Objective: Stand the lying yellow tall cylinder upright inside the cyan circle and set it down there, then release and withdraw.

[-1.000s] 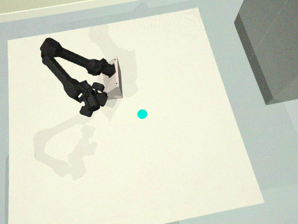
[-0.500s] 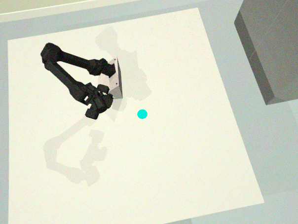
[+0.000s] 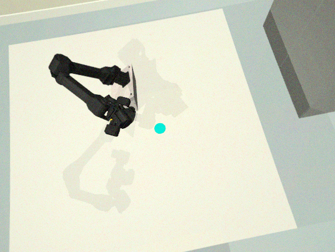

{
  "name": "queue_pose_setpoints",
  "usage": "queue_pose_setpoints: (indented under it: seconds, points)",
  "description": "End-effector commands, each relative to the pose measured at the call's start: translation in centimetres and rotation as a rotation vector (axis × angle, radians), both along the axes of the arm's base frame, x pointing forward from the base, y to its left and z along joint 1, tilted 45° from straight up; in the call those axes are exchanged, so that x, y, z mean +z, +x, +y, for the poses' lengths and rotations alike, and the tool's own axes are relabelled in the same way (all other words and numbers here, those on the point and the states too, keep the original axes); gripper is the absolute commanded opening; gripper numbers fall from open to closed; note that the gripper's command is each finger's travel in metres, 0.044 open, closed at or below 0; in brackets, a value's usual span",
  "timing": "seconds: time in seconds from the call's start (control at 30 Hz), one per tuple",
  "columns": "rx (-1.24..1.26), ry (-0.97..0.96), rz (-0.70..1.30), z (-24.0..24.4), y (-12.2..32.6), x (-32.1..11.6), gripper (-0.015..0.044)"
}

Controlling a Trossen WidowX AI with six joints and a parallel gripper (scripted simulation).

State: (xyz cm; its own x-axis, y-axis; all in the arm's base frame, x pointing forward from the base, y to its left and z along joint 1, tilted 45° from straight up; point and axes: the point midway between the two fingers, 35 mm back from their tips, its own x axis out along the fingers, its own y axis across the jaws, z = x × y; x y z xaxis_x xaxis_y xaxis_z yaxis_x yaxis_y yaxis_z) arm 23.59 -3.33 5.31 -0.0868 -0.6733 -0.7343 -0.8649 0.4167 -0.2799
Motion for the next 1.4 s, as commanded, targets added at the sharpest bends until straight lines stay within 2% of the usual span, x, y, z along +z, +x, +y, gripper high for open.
queue_pose_setpoints:
  seconds: [0.0,1.37]
  points:
    - [0.004,0.009,-0.001,1.2,0.8,-0.7,0.0105]
    - [0.052,0.007,0.046,10.7,2.6,-9.2,0.0105]
